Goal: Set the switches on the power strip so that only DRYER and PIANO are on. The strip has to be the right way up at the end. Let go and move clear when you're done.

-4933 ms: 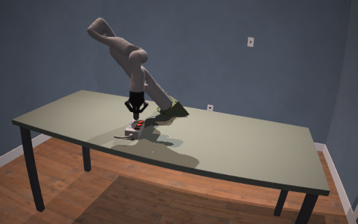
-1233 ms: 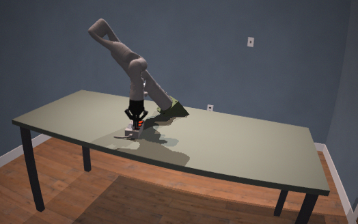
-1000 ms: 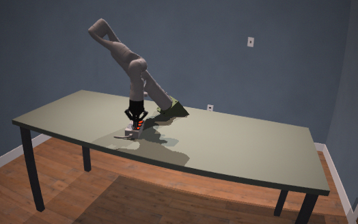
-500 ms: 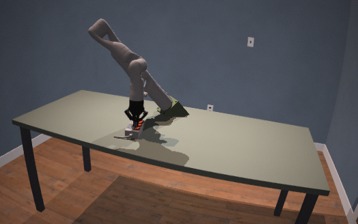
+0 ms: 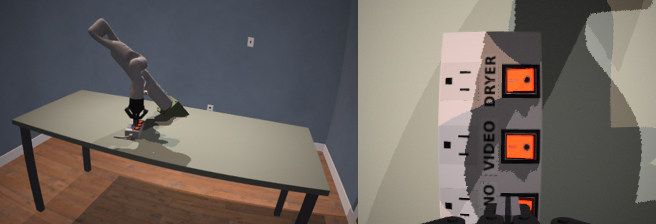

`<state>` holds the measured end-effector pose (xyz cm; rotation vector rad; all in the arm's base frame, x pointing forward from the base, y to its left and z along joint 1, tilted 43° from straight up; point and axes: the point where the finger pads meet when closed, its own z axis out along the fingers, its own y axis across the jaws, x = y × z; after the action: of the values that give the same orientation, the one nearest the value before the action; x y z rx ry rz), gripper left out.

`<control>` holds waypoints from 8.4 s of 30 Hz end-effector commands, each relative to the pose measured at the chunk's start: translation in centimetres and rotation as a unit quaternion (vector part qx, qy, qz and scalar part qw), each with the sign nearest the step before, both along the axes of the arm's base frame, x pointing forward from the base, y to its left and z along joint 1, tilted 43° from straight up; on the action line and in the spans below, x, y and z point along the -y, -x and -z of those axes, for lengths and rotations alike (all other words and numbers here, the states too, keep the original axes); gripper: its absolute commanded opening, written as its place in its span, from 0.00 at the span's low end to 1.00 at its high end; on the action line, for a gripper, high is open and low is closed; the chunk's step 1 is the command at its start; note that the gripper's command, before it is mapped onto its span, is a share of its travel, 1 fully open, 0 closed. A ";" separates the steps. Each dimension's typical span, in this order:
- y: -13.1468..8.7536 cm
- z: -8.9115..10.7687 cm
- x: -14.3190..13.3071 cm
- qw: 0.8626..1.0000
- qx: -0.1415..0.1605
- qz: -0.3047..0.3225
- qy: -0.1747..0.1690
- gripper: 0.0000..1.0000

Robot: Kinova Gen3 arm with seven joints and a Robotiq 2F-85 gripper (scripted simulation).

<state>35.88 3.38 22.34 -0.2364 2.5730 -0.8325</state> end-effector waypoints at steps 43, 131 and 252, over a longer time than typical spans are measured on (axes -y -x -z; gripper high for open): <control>5.8 -0.8 -2.1 1.000 0.004 -0.004 -0.004 0.00; 3.9 2.3 0.0 1.000 0.004 -0.004 -0.004 0.00; 4.9 0.7 -1.1 1.000 0.004 -0.004 -0.004 0.00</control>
<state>30.99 3.98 21.19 -0.2375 2.5723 -0.8344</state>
